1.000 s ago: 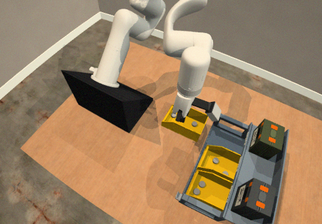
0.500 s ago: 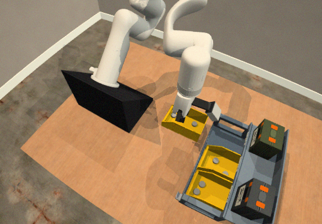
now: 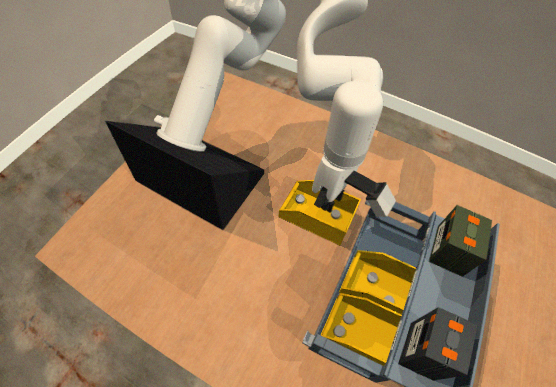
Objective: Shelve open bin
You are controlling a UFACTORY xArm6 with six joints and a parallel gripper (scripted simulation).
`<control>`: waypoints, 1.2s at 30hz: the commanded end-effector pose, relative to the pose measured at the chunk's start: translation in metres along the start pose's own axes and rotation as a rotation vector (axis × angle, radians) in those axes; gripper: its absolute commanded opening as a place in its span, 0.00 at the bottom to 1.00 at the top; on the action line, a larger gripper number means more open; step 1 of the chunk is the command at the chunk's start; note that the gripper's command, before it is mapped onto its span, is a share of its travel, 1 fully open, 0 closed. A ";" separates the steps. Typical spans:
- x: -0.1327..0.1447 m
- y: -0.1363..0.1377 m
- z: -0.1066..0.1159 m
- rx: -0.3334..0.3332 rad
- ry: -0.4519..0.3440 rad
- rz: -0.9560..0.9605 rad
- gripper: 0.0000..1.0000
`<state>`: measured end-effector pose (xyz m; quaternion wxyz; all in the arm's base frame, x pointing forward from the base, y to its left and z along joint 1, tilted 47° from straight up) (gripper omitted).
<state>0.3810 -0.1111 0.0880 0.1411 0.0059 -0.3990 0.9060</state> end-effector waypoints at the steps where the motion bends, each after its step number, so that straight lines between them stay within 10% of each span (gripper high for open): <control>1: -0.006 -0.003 0.000 0.008 -0.008 -0.053 0.33; 36: -0.067 -0.056 -0.009 0.009 -0.003 -0.566 0.33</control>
Point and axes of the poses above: the point where the finger pads meet when closed, its own z axis back along the fingers, its own y axis across the jaws, x = y × z, the point moved 8 cm from there along z, back along the fingers
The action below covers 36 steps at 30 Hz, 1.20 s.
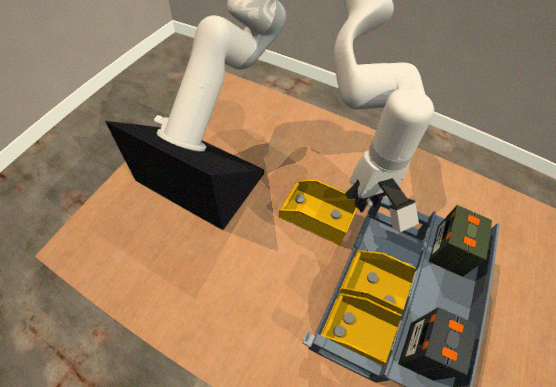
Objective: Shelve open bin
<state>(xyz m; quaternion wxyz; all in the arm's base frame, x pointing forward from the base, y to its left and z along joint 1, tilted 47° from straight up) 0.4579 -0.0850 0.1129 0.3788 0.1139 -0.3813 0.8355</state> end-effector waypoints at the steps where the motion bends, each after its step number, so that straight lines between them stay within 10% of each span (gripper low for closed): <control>1: -0.002 -0.002 0.001 0.005 0.000 -0.023 0.33; 36: 0.003 0.012 0.003 0.006 0.001 -0.537 0.33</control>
Point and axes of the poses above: the point where the finger pads meet when closed, its own z axis back along the fingers, its own y axis across the jaws, x = y × z, the point moved 8 cm from there along z, back along the fingers
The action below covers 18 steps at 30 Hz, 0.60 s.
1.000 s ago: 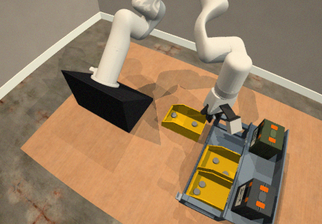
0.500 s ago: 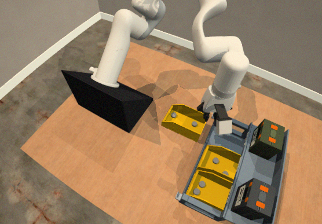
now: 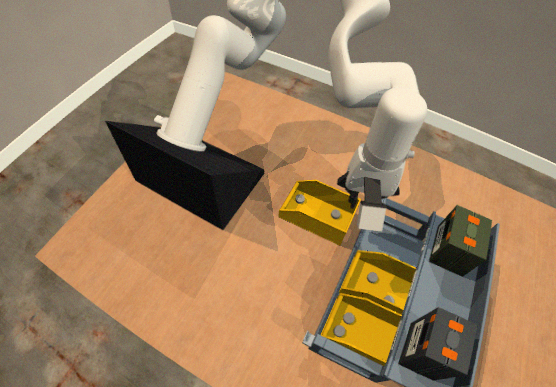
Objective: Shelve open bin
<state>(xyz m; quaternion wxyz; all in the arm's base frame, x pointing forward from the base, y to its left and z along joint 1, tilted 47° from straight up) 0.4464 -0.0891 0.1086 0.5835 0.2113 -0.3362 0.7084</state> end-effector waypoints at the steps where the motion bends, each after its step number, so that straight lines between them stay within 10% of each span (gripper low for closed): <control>1: 0.000 -0.001 0.001 -0.001 0.003 -0.008 0.33; 18: -0.001 0.002 0.002 0.000 0.003 -0.265 0.33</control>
Point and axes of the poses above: the point where the finger pads meet when closed, its own z axis back along the fingers, its own y axis across the jaws, x = y × z, the point moved 8 cm from there along z, back along the fingers
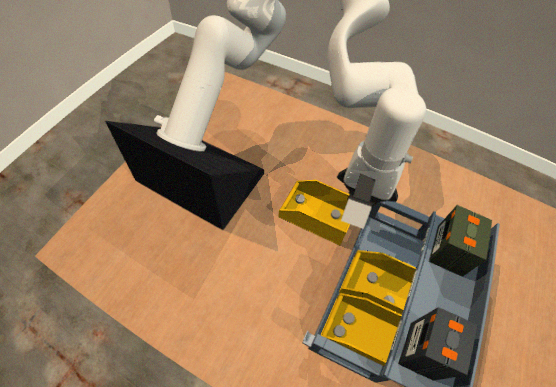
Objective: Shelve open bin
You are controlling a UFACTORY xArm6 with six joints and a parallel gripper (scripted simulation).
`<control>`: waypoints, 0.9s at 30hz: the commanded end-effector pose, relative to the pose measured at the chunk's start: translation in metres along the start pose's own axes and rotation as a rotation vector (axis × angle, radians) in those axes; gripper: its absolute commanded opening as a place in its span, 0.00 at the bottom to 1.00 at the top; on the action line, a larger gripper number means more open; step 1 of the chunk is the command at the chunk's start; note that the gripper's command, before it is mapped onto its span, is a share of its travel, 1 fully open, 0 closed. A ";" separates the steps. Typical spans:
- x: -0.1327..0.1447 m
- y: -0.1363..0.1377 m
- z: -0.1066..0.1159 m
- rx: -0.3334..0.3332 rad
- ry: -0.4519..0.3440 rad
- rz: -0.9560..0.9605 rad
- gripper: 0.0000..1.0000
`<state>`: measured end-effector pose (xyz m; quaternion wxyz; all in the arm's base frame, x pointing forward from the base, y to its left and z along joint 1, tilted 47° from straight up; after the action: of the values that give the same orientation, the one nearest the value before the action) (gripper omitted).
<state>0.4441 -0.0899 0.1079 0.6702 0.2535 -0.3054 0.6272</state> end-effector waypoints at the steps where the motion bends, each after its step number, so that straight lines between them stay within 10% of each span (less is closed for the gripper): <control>1: 0.000 -0.001 0.001 -0.002 0.002 -0.005 0.33; 27: -0.001 0.000 0.001 -0.002 0.002 -0.030 0.33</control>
<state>0.4430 -0.0903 0.1075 0.6799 0.2586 -0.3006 0.6168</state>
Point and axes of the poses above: the point where the finger pads meet when closed, its own z axis back along the fingers, its own y axis across the jaws, x = y × z, the point moved 8 cm from there along z, back along the fingers
